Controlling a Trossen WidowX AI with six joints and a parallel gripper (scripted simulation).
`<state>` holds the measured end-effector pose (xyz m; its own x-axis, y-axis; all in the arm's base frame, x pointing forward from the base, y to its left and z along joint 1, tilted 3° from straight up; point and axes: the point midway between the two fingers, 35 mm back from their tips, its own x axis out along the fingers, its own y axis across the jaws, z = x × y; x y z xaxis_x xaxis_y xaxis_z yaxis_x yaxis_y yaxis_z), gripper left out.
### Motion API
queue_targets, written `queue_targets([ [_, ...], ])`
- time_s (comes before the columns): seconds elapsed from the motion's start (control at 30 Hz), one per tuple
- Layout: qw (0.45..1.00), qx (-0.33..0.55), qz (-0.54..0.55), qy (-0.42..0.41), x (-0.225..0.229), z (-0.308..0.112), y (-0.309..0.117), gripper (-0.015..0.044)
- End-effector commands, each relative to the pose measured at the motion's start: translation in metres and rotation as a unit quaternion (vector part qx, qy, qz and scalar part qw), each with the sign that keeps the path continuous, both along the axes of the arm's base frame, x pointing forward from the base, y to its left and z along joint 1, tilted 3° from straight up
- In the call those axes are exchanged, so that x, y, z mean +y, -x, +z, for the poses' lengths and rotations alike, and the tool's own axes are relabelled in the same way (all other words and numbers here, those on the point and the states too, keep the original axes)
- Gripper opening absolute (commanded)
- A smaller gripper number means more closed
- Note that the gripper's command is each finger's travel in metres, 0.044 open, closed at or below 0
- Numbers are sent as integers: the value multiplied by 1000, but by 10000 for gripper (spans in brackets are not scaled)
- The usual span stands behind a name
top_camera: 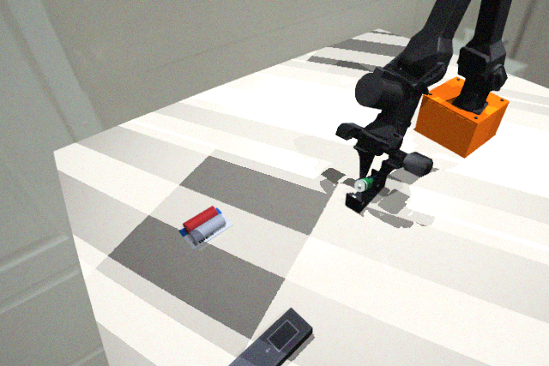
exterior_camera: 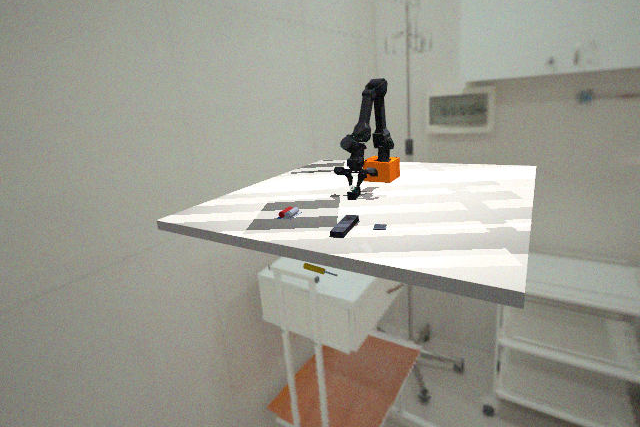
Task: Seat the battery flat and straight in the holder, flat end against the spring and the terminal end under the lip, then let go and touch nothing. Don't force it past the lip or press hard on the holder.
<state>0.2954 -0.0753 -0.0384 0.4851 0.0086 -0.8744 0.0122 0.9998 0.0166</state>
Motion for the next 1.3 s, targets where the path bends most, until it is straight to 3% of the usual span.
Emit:
queue_targets([
  [0.0,1000,20,-5,-4,0,-5,1,78],
  [1.27,993,122,-3,-9,1,-10,-10,78],
])
